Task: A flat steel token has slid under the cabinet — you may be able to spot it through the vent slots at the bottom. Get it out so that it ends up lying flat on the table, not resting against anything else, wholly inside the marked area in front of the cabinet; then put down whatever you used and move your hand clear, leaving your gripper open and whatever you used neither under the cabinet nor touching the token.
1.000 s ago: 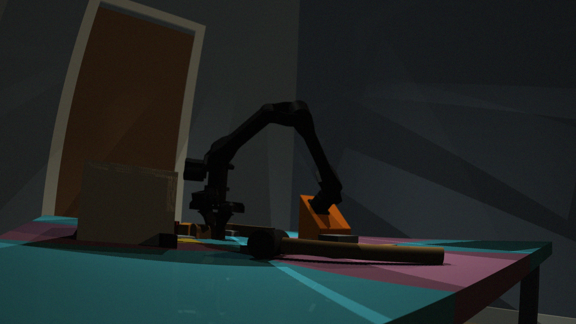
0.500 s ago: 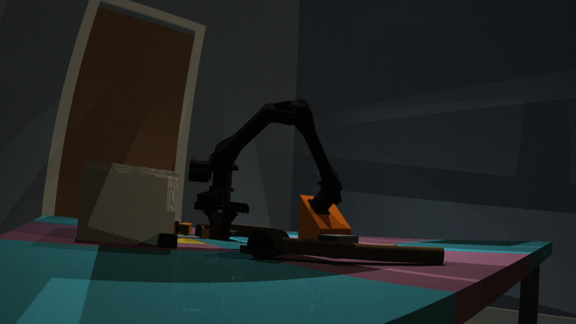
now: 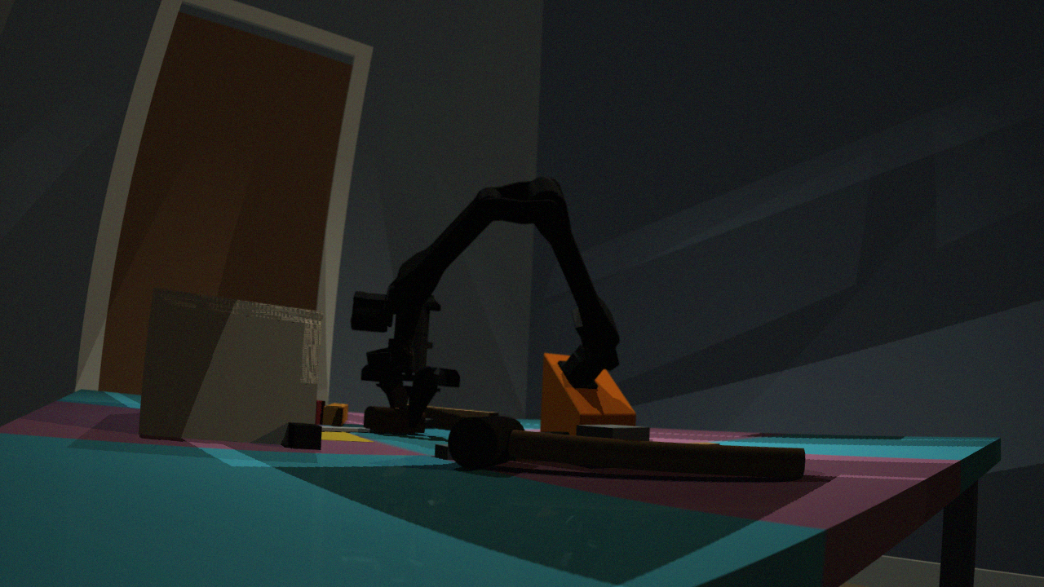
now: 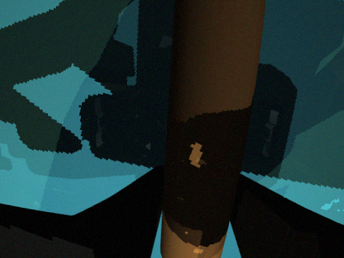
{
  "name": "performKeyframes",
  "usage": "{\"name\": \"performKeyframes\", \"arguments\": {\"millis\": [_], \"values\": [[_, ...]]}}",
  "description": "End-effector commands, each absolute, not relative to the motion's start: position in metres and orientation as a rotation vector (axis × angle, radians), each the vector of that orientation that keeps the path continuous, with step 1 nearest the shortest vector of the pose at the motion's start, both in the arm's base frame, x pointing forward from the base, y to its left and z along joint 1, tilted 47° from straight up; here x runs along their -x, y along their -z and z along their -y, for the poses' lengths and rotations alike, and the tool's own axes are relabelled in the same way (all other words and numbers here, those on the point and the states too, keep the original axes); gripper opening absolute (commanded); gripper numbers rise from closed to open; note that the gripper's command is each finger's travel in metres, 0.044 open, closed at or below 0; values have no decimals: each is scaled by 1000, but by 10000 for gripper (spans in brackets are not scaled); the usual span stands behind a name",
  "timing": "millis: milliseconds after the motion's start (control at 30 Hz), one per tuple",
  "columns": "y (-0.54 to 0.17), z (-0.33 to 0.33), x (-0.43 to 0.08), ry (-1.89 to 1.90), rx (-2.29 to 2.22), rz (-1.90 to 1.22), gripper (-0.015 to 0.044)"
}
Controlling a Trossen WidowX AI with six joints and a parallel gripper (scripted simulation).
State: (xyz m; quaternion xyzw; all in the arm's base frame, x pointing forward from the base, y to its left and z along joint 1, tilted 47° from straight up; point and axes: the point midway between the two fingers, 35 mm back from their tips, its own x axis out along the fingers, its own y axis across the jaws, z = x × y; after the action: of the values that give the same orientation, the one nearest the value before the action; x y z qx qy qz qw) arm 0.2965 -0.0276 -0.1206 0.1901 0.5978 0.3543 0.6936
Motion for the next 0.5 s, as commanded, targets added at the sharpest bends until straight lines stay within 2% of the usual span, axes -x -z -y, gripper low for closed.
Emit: {"name": "performKeyframes", "arguments": {"millis": [0,467], "values": [[123,28,-288,-794,-425,-1338,0],[129,33,-266,-793,-425,-1339,0]]}}
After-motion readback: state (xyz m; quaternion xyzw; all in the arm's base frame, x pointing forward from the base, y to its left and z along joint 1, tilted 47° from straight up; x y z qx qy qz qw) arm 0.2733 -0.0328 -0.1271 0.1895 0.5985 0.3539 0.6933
